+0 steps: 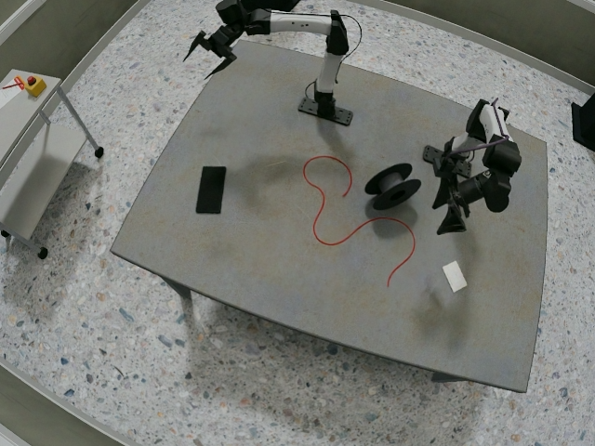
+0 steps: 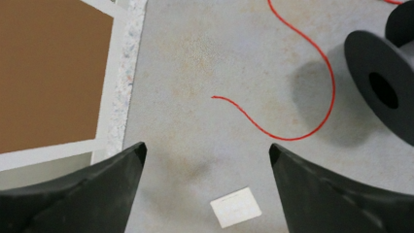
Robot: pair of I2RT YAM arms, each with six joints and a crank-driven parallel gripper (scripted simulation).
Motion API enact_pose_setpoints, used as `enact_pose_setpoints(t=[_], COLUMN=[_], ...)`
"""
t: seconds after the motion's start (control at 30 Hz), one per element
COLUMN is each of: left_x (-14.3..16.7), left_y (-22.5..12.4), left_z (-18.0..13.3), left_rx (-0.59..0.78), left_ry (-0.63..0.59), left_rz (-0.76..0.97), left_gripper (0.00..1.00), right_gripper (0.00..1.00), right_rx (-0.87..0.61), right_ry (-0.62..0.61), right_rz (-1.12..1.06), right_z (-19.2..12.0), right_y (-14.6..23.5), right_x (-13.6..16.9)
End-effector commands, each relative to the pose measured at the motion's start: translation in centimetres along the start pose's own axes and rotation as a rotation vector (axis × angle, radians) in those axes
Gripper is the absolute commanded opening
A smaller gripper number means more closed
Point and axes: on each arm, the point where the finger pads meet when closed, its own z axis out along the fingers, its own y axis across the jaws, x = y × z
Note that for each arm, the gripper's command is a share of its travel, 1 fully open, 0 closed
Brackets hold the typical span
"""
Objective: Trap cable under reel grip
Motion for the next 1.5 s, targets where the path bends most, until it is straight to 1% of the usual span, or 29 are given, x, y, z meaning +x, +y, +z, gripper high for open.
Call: enact_pose_setpoints(t=[0.0, 0.13, 0.2, 0.23, 0.5, 0.7, 0.77, 0.93, 1.07, 1.1, 1.23, 1.27, 1.33, 1.47], left_x=[-3.4, -5.8, -5.8, -6.4, -10.3, -12.3, -12.3, -13.5, -14.1, -13.9, -13.8, -13.8, -13.8, -13.5], left_y=[-0.9, -3.3, -3.3, -4.0, -9.7, -14.2, -14.2, -18.0, -21.3, -22.1, -25.2, -25.7, -25.7, -27.0], left_z=[-0.7, 0.0, 0.0, 0.1, 1.1, 1.5, 1.5, 1.7, 1.7, 2.1, 2.0, 2.0, 2.0, 2.1], left_rx=[-0.046, -0.027, -0.027, -0.021, 0.036, 0.086, 0.086, 0.133, 0.179, 0.199, 0.269, 0.282, 0.282, 0.319], left_ry=[-0.05, -0.084, -0.084, -0.094, -0.171, -0.225, -0.225, -0.267, -0.301, -0.298, -0.322, -0.325, -0.325, -0.336], left_rz=[0.005, -0.021, -0.021, -0.027, -0.081, -0.122, -0.122, -0.158, -0.188, -0.2, -0.203, -0.201, -0.201, -0.192], left_gripper=[1.0, 1.0, 1.0, 1.0, 1.0, 1.0, 1.0, 1.0, 1.0, 1.0, 1.0, 1.0, 1.0, 1.0], right_gripper=[1.0, 1.0, 1.0, 1.0, 1.0, 1.0, 1.0, 1.0, 1.0, 1.0, 1.0, 1.0, 1.0, 1.0], right_rx=[-0.075, -0.176, -0.176, -0.204, -0.472, -0.721, -0.721, -0.905, -1.028, -1.068, -1.194, -1.222, -1.222, -1.327], right_ry=[-0.021, -0.027, -0.027, -0.029, -0.02, -0.001, -0.001, -0.017, -0.056, -0.059, -0.082, -0.086, -0.086, -0.101], right_rz=[-0.029, -0.039, -0.039, -0.044, -0.065, -0.082, -0.082, -0.085, -0.104, -0.103, -0.116, -0.118, -0.118, -0.129], right_z=[-0.9, -1.8, -1.8, -2.1, -4.4, -6.0, -6.0, -6.8, -7.1, -7.2, -8.1, -8.3, -8.3, -9.2], right_y=[2.4, 6.0, 6.0, 7.0, 16.5, 25.5, 25.5, 33.3, 38.2, 39.6, 44.4, 45.4, 45.4, 49.0], right_x=[-1.6, -1.9, -1.9, -2.0, -2.1, -2.3, -2.3, -3.4, -4.3, -4.3, -5.0, -5.1, -5.1, -5.4])
